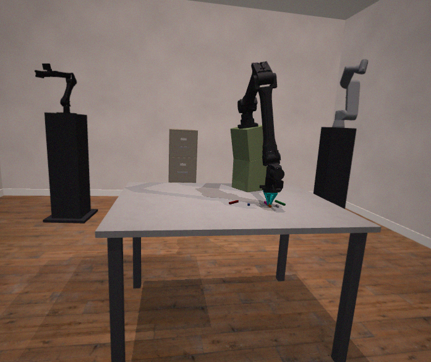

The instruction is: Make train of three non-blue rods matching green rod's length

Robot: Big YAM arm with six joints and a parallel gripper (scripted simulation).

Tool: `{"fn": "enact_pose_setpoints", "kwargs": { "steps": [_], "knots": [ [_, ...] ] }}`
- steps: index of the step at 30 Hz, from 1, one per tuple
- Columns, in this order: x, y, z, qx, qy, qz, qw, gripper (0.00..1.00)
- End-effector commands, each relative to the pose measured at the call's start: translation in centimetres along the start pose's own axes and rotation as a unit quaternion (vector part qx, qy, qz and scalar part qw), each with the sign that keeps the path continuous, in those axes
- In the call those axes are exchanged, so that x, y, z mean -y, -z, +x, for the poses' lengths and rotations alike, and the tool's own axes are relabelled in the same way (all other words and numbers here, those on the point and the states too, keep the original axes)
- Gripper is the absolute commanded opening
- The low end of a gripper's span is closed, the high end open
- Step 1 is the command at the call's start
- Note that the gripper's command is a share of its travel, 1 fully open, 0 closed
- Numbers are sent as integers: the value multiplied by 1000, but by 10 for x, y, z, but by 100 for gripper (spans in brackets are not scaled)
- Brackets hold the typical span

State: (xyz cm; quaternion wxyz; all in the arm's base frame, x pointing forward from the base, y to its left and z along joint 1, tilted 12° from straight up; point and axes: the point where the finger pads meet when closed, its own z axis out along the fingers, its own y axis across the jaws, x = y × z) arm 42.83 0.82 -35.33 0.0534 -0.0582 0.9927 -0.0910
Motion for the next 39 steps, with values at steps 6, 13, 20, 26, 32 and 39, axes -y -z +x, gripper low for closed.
{"fn": "enact_pose_setpoints", "kwargs": {
  "steps": [6, 13, 20, 26, 32, 39],
  "knots": [
    [5, -8, 2, 1, -3, 0, 1000, 20],
    [5, -8, 2, 1, -3, 0, 1000, 24],
    [5, -8, 3, 1, -3, 0, 1000, 24],
    [3, 19, -7, 5, -8, -1, 1000, 24],
    [-3, 38, -7, 7, 0, -1, 1000, 24],
    [-3, 75, -6, 7, 0, 0, 1000, 24]
  ]
}}
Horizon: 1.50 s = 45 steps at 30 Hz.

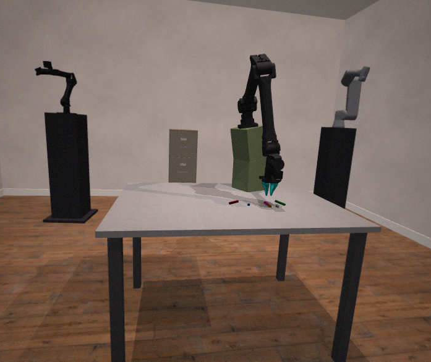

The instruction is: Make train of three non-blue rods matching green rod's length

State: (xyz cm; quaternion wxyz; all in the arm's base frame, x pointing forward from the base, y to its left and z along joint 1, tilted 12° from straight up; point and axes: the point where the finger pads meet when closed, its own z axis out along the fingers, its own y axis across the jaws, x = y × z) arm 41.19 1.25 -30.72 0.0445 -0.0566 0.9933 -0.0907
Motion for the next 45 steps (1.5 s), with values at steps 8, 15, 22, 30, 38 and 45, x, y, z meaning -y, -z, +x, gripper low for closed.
{"fn": "enact_pose_setpoints", "kwargs": {
  "steps": [8, 15, 22, 30, 38, 45],
  "knots": [
    [-6, 48, -16, 16, 0, 0, 1000, 24],
    [-5, 46, -18, 15, 1, 0, 1000, 100],
    [-5, 46, -16, 14, 1, 0, 1000, 100],
    [-5, 46, -16, 14, 1, 0, 1000, 100],
    [-6, 54, -16, 16, 0, 0, 1000, 100],
    [-6, 72, -15, 16, 0, 0, 1000, 100]
  ]
}}
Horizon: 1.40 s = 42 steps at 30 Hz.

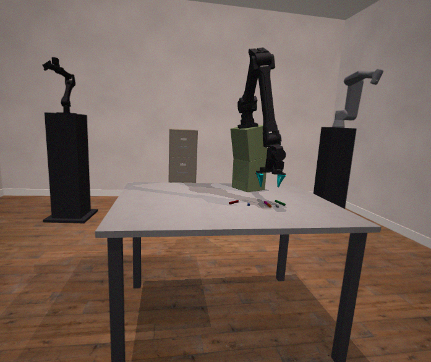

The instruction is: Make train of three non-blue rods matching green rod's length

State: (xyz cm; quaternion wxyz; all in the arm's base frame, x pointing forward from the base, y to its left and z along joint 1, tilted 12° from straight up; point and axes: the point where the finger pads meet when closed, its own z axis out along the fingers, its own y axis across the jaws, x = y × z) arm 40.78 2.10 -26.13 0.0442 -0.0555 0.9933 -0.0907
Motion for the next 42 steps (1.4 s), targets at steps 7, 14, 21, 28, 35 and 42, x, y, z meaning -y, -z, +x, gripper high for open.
{"fn": "enact_pose_setpoints", "kwargs": {
  "steps": [7, 14, 21, 28, 35, 42],
  "knots": [
    [-6, 66, -13, 17, 1, 0, 1000, 100],
    [-6, 90, -12, 17, 1, 0, 1000, 100],
    [-6, 103, -15, 20, 1, -1, 1000, 100],
    [-6, 101, -17, 19, 2, -1, 1000, 100],
    [-6, 101, -17, 19, 2, -1, 1000, 100],
    [-6, 101, -17, 19, 2, -1, 1000, 100]
  ]
}}
